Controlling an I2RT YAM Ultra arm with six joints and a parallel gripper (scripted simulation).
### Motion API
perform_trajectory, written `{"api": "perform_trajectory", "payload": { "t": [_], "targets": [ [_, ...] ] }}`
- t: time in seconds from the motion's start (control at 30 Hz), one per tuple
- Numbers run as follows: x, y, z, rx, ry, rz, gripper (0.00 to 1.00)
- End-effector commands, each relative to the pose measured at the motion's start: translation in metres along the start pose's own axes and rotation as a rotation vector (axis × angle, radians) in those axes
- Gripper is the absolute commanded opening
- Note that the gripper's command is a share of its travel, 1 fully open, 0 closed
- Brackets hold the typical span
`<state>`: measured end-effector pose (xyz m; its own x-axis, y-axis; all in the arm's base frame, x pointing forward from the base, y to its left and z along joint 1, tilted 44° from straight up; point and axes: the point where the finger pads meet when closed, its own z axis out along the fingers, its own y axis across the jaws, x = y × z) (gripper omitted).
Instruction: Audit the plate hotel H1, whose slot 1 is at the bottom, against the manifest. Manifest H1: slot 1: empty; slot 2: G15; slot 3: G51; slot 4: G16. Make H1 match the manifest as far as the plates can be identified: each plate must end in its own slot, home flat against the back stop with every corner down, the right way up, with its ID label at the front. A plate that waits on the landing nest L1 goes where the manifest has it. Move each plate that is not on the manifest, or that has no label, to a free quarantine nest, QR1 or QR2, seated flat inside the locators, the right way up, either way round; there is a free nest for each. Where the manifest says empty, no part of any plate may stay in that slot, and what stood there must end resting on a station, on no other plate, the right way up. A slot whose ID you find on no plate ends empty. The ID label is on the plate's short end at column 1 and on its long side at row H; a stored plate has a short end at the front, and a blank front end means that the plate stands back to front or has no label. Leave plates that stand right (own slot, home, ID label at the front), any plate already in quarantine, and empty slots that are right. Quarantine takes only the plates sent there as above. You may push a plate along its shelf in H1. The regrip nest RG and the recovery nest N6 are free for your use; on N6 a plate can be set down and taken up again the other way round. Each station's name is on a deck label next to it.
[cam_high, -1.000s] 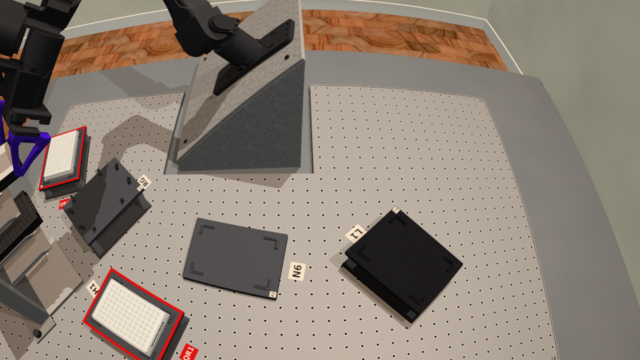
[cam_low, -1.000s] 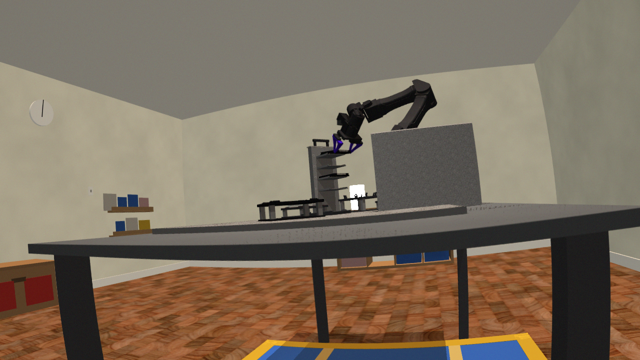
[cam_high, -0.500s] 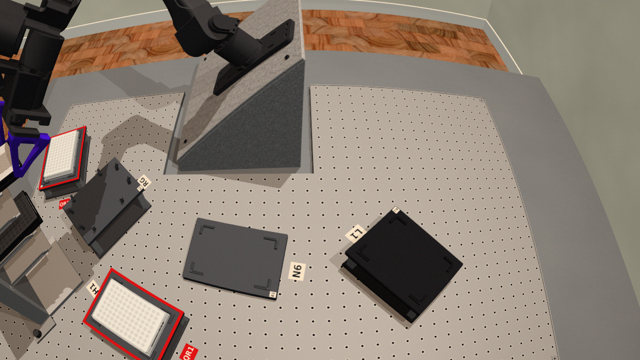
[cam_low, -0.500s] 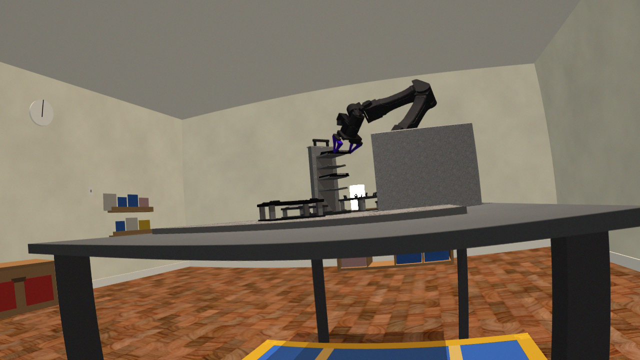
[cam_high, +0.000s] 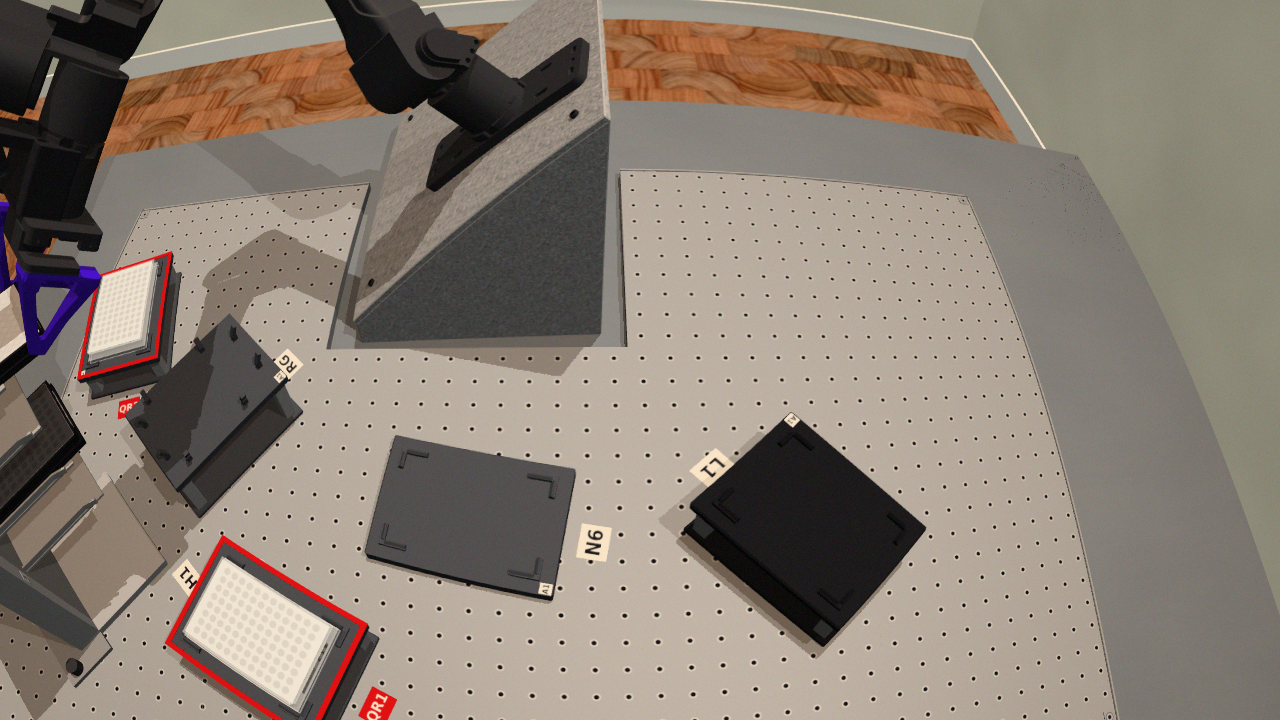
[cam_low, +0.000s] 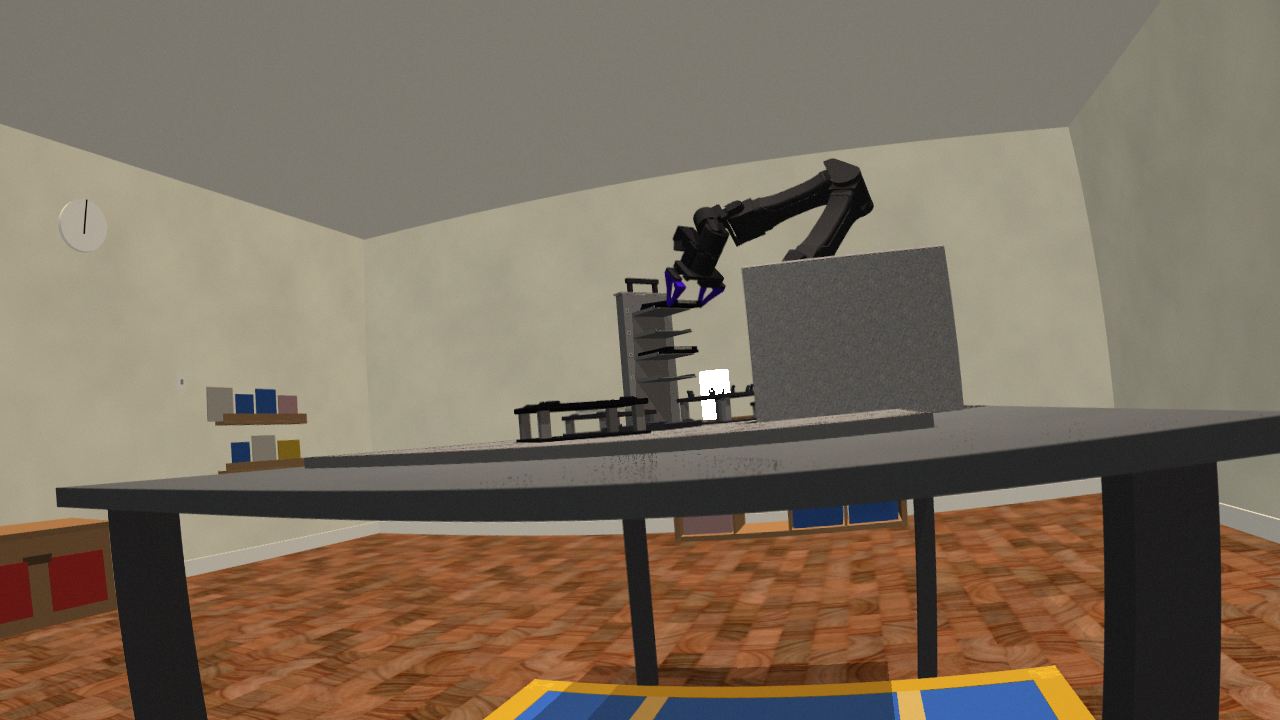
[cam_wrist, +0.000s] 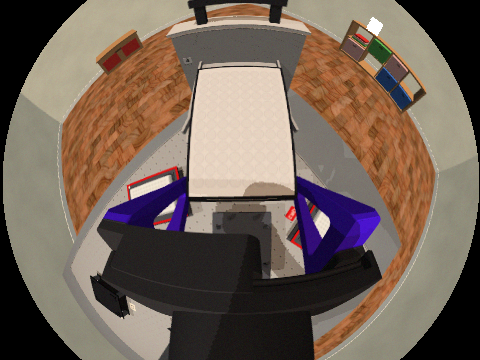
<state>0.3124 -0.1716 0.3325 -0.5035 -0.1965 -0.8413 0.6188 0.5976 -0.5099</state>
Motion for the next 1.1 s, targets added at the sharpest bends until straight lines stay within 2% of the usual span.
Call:
{"api": "perform_trajectory", "payload": {
  "t": [0.0,0.03,1.07],
  "targets": [
    [0.0001,0.0001,0.0001,-0.001,0.003,-0.003,0.86],
    [0.0007,0.0001,0.0008,-0.001,0.003,-0.003,1.00],
    [0.0007,0.0000,0.0008,-0.001,0.003,-0.003,1.00]
  ]
}}
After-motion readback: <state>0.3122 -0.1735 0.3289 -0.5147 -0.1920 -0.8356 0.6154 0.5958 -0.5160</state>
